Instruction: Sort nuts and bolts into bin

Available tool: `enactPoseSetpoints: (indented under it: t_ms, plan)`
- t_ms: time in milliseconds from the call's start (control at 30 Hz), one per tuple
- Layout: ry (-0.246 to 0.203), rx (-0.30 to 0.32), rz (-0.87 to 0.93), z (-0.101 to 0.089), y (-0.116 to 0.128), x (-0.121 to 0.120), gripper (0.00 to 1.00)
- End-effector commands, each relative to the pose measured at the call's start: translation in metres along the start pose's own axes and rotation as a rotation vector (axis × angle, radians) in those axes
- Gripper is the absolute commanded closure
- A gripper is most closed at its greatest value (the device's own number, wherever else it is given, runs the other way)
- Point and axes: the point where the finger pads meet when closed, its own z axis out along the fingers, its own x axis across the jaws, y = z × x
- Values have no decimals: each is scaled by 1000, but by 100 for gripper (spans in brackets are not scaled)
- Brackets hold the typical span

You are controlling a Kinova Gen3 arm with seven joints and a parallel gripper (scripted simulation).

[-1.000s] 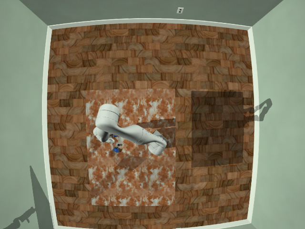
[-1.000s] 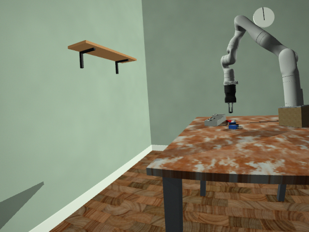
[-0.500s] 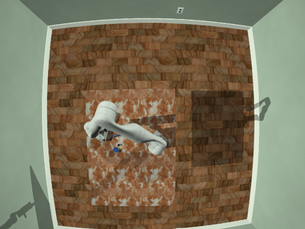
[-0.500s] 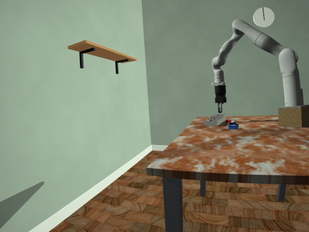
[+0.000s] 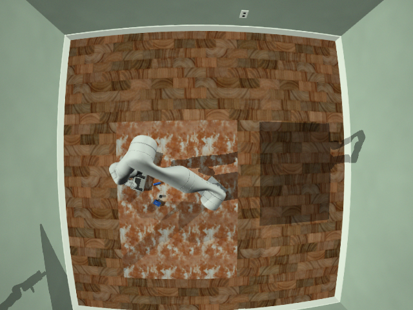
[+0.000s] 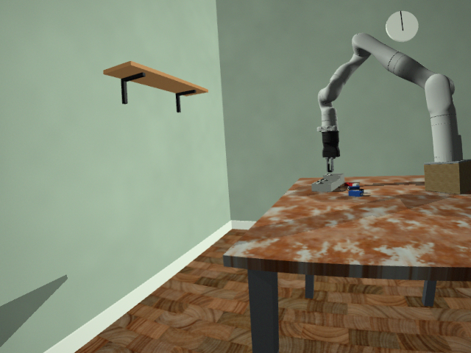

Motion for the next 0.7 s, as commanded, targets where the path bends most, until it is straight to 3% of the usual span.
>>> enactPoseSetpoints:
  t_ms: [0,467,667]
  plan:
    - [2,3,8,-1,-1,-1,66]
    - [1,1,2,-1,0,-1,66]
    - [4,1,4,13,0,-1,66]
